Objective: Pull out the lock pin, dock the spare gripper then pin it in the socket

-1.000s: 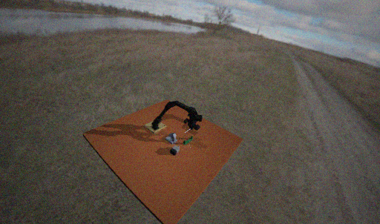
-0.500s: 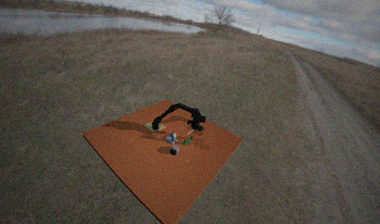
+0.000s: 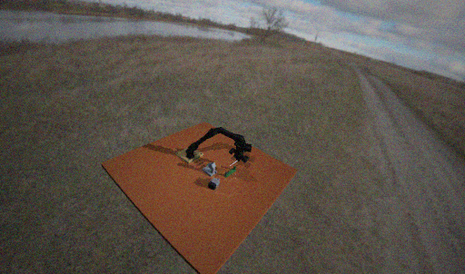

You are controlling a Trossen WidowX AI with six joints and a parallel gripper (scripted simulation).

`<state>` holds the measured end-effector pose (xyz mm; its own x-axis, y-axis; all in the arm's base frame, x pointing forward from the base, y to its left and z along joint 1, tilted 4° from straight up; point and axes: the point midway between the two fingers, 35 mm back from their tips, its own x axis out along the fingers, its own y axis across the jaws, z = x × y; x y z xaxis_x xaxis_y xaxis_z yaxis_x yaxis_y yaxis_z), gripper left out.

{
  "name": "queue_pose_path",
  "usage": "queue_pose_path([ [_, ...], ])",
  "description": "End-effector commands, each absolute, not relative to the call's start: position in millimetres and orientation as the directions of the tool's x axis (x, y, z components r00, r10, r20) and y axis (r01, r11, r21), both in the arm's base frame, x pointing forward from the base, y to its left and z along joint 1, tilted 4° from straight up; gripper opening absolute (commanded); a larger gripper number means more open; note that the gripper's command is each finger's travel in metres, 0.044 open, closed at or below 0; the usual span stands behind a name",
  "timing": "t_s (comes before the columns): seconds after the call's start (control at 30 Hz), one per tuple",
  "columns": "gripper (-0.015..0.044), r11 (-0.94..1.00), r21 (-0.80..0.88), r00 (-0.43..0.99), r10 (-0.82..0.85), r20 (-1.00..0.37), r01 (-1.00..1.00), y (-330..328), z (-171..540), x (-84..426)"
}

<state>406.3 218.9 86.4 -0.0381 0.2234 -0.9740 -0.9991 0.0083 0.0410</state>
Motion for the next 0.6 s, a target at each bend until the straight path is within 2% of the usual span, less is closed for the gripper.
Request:
queue_pose_path([
  [0.0, 0.0, 0.013, 0.04, -0.036, 0.224, -0.974, -0.999, 219.3, 80.1, 406.0],
  [0.57, 0.0, 0.013, 0.038, -0.034, 0.225, -0.974, -0.999, 220.1, 54.6, 405.0],
])
